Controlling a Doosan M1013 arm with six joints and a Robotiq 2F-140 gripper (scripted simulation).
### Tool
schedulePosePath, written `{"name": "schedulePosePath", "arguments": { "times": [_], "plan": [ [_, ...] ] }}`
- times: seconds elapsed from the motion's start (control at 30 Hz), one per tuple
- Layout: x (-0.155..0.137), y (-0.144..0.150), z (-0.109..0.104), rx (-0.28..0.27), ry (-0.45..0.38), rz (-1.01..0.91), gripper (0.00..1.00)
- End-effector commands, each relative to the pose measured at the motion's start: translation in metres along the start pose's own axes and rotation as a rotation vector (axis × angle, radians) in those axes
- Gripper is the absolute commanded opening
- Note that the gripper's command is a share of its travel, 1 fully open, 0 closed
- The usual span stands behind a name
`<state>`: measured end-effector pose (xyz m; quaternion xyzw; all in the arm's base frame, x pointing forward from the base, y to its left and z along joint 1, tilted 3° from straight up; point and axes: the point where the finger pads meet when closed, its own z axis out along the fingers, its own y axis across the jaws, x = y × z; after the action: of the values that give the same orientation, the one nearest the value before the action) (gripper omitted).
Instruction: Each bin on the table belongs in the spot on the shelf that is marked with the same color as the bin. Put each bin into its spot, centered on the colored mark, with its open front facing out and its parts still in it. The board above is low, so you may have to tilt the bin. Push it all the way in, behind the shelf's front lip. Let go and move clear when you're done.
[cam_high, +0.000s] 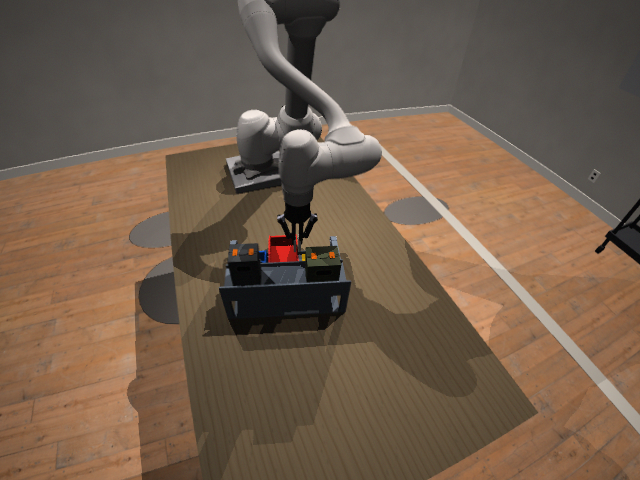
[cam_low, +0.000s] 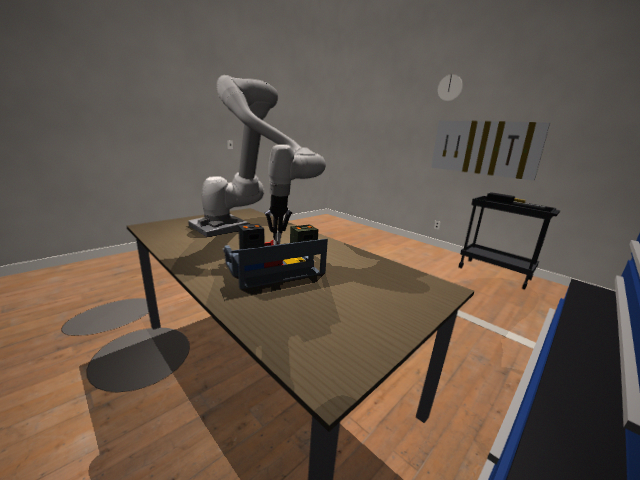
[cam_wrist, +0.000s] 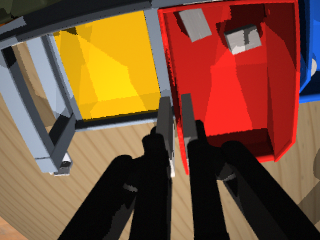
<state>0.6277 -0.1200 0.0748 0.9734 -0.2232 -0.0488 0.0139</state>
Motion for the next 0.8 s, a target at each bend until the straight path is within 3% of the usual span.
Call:
{"name": "schedulePosePath", "arguments": {
  "times": [0.0,0.77],
  "plan": [
    [-0.001,0.0,-0.005,0.0,0.0,0.0,0.15],
    [-0.005,0.0,-0.043,0.0,0.0,0.0,0.15]
  ]
}}
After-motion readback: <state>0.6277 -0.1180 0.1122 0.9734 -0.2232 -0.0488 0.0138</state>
